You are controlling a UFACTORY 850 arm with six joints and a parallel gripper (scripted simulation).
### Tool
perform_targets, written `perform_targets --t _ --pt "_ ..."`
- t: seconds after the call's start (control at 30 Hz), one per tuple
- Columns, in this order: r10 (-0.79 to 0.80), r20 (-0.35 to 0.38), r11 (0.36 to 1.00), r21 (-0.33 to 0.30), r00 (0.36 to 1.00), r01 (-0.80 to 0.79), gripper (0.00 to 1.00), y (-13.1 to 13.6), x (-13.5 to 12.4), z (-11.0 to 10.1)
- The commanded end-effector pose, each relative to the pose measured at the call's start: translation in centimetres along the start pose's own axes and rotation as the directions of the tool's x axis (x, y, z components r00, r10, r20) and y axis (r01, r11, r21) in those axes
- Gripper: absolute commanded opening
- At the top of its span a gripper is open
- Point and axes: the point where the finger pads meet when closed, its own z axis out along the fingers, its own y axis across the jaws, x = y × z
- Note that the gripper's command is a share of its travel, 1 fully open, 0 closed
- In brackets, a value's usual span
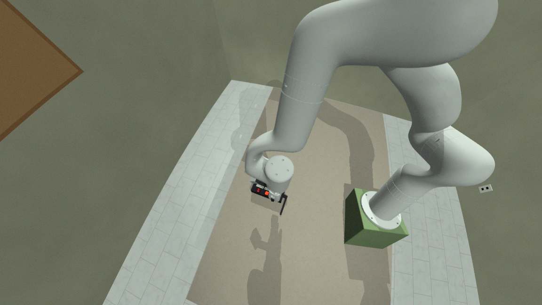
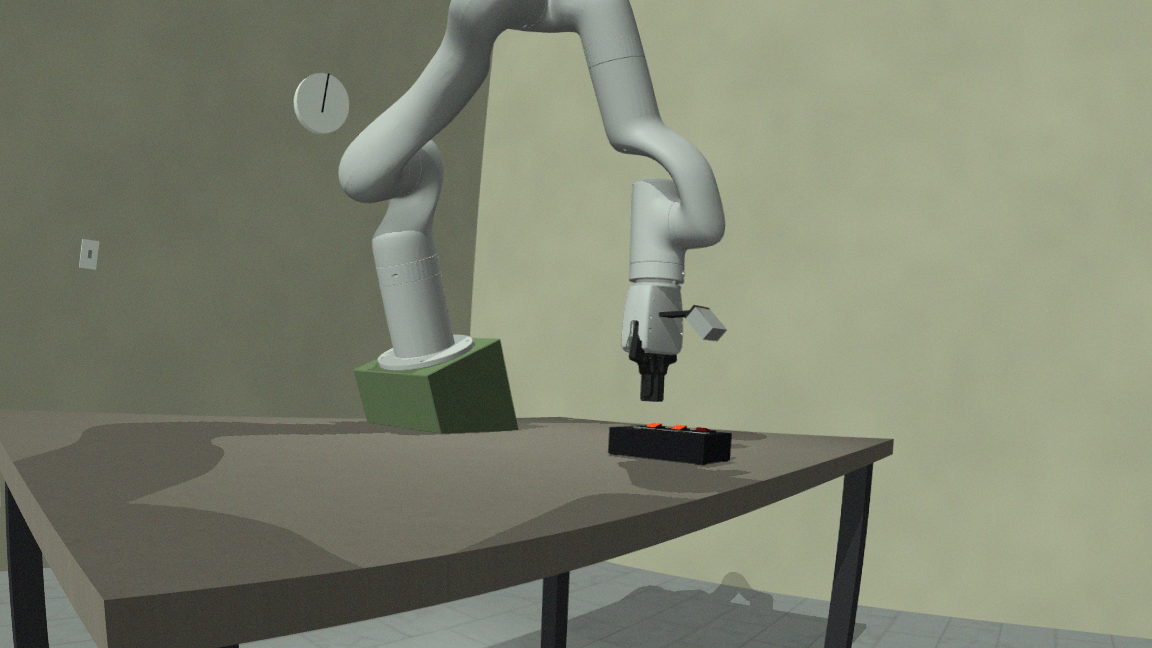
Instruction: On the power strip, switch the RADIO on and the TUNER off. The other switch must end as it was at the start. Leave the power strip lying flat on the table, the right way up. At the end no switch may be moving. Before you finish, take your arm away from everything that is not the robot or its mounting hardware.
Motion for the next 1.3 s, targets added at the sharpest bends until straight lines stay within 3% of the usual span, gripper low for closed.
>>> perform_targets --t 0.0,0.1,0.13,0.37,0.97,1.27 --pt "0.000 -0.002 1.000 0.001 1.000 0.000 0.00 0.0 0.1 -0.1" --pt "0.000 -0.002 1.000 0.001 1.000 0.000 0.00 0.0 0.1 -0.1" --pt "0.000 -0.002 1.000 0.001 1.000 0.000 1.00 0.0 0.1 -0.1" --pt "0.000 -0.002 1.000 0.001 1.000 0.000 1.00 0.0 0.1 -1.2" --pt "0.000 -0.002 1.000 0.001 1.000 0.000 1.00 0.0 0.1 -9.2" --pt "0.000 -0.002 1.000 0.001 1.000 0.000 1.00 0.0 0.1 -9.9"
